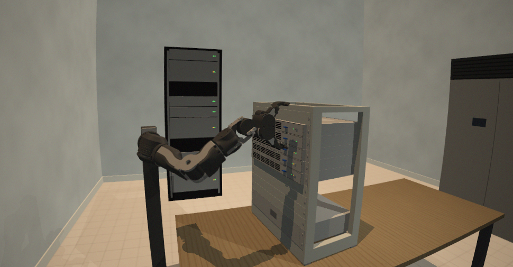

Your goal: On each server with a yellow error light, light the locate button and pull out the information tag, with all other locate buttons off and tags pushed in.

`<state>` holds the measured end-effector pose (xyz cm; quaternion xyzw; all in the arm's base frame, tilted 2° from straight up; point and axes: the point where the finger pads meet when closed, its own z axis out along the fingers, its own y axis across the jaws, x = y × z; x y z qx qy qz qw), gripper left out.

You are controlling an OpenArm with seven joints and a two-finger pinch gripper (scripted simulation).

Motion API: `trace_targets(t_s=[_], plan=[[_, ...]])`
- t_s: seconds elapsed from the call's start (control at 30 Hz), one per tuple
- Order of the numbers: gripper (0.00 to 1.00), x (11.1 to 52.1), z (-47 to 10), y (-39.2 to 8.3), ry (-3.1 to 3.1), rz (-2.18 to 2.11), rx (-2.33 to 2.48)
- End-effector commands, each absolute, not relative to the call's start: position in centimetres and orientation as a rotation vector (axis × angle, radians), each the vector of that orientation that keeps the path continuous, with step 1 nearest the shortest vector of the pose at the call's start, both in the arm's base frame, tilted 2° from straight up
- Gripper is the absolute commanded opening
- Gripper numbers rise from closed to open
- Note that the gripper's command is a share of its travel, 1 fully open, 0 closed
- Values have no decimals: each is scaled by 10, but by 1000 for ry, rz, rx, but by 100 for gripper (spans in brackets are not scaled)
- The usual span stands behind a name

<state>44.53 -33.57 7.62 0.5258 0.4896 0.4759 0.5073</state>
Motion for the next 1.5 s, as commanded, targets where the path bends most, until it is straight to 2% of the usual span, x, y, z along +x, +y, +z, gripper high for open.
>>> trace_targets(t_s=[0.0,0.6,0.63,1.47], plan=[[100,446,76,-335,1188,1145,1268],[100,446,76,-335,1188,1145,1268],[0,446,76,-335,1188,1145,1268],[0,446,76,-335,1188,1145,1268]])
